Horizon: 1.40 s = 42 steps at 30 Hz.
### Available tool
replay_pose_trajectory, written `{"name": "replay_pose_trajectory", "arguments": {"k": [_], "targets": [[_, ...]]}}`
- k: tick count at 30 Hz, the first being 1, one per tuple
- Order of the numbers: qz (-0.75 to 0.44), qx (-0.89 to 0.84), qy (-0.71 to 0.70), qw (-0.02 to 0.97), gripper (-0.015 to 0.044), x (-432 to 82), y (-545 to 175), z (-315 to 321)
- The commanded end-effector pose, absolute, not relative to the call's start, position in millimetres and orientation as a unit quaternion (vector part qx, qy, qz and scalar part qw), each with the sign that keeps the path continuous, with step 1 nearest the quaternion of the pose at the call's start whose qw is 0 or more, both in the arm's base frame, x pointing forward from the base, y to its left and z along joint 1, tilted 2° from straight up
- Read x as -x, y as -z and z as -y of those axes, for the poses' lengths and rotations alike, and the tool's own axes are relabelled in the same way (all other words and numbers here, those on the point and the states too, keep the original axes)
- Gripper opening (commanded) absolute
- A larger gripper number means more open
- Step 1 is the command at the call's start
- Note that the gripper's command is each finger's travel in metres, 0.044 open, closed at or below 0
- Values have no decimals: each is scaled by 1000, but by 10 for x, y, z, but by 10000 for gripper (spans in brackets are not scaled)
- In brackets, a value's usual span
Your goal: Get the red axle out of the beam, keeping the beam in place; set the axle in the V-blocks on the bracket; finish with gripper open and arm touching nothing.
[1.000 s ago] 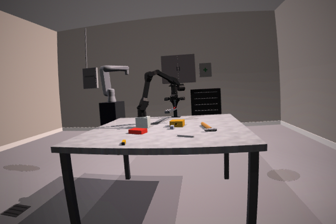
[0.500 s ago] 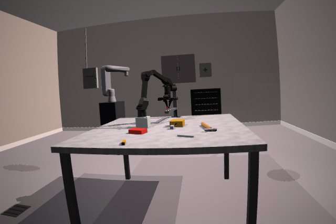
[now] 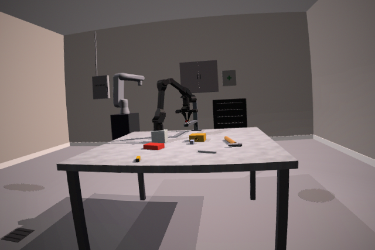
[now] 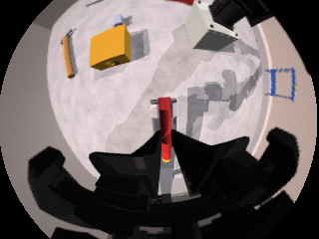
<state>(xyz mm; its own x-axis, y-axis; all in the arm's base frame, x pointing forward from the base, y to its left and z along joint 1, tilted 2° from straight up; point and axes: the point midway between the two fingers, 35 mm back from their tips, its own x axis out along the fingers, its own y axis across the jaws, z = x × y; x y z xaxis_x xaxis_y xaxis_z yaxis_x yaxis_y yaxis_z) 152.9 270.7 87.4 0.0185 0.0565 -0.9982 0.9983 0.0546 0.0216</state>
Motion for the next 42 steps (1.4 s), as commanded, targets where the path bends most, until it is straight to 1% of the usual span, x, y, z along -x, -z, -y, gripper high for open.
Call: {"name": "replay_pose_trajectory", "arguments": {"k": [1, 9, 26, 39, 42], "targets": [[-520, -503, 471, 504, 0, -1521, -792, -2692], [-520, -503, 471, 504, 0, -1522, -772, -2693], [-521, -504, 469, 504, 440, -1526, -832, -2703], [-520, -503, 471, 504, 440, -1523, -1070, -2693], [-520, -498, 474, 506, 440, -1515, -993, -2684]]}}
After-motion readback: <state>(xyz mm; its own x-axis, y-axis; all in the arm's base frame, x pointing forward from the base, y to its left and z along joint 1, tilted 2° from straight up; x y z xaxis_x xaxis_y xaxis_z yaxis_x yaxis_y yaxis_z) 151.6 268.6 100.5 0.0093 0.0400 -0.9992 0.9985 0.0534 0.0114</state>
